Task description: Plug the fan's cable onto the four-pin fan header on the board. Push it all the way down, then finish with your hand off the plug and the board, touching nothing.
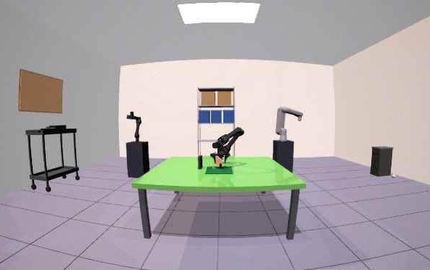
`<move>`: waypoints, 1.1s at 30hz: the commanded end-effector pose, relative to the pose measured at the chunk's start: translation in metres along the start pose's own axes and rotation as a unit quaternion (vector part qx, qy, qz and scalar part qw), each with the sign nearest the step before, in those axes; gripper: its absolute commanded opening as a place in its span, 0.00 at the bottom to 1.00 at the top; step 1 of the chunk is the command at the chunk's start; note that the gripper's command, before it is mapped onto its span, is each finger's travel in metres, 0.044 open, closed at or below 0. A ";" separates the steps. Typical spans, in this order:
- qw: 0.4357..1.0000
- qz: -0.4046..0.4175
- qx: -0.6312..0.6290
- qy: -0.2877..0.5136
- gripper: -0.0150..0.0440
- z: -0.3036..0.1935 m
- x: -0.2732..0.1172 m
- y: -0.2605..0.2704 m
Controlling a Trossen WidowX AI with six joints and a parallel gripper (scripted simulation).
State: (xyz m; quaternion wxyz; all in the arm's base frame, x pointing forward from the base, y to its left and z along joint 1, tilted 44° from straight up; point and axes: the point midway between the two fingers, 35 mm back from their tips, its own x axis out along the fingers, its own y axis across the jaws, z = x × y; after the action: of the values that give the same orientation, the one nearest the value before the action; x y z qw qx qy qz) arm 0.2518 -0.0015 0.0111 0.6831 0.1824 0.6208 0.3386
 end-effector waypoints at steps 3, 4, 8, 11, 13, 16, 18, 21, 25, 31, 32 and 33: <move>1.000 0.003 0.002 0.000 1.00 0.000 0.010 0.001; 1.000 0.003 0.002 0.000 1.00 0.000 0.012 0.001; 1.000 0.003 0.002 0.000 1.00 0.000 0.018 0.001; 1.000 0.004 0.002 0.000 1.00 0.000 0.023 0.001; 1.000 0.004 0.002 0.000 1.00 -0.001 0.026 0.002; 1.000 0.004 0.002 0.000 1.00 -0.001 0.031 0.002; 1.000 0.004 0.002 0.000 1.00 -0.001 0.033 0.002; 1.000 0.002 0.000 0.000 0.96 -0.001 0.031 0.001; 1.000 0.002 0.000 0.000 0.78 -0.001 0.031 0.001; 1.000 0.002 0.000 0.000 0.51 -0.001 0.031 0.001; 1.000 0.002 0.000 0.000 0.47 -0.001 0.031 0.001; 1.000 0.002 0.000 0.000 0.42 -0.001 0.031 0.001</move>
State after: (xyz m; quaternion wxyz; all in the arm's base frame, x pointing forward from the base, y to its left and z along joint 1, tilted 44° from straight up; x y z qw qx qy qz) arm 0.2506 0.0208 -0.0108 0.6823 0.1833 0.6208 0.3397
